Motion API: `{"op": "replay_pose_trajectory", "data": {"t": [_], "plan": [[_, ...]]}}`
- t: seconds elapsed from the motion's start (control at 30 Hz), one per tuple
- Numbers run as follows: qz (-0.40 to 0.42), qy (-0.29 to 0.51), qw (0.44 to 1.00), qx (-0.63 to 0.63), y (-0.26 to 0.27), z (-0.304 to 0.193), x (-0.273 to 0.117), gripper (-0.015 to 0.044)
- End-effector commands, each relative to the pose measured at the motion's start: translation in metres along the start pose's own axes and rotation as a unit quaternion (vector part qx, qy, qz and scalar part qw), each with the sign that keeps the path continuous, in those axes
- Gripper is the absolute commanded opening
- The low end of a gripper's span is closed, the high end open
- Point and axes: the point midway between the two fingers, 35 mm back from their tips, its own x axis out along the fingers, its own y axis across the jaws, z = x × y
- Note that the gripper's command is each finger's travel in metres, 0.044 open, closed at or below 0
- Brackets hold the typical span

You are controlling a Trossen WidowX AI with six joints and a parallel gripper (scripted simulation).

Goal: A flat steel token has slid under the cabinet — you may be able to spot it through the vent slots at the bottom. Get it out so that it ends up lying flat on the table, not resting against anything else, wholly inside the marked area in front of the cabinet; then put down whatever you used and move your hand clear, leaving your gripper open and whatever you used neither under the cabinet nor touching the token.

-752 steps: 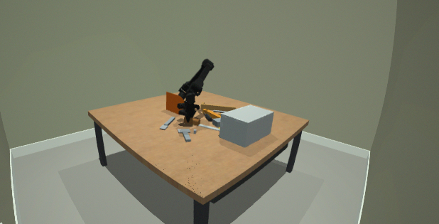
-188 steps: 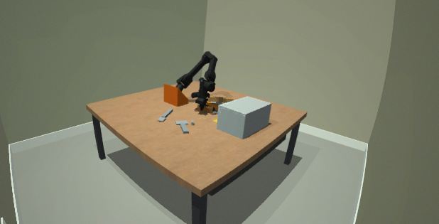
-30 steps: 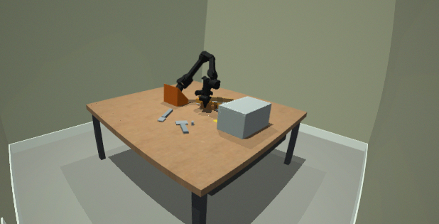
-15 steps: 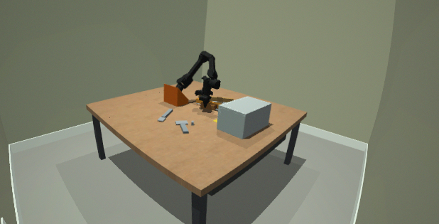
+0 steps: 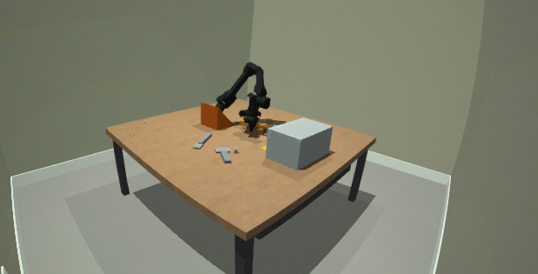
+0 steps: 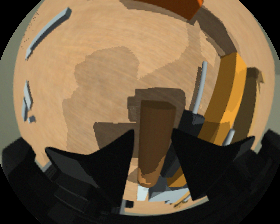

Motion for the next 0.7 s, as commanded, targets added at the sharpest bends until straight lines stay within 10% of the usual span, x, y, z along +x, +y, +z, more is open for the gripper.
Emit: {"op": "replay_pose_trajectory", "data": {"t": [0.0, 0.67], "plan": [[-0.007, 0.004, 1.0, 0.0, -0.0001, 0.0, 0.0, 0.027], [-0.004, 0.005, 1.0, 0.025, 0.0027, 0.0014, 0.0032, 0.0249]]}}
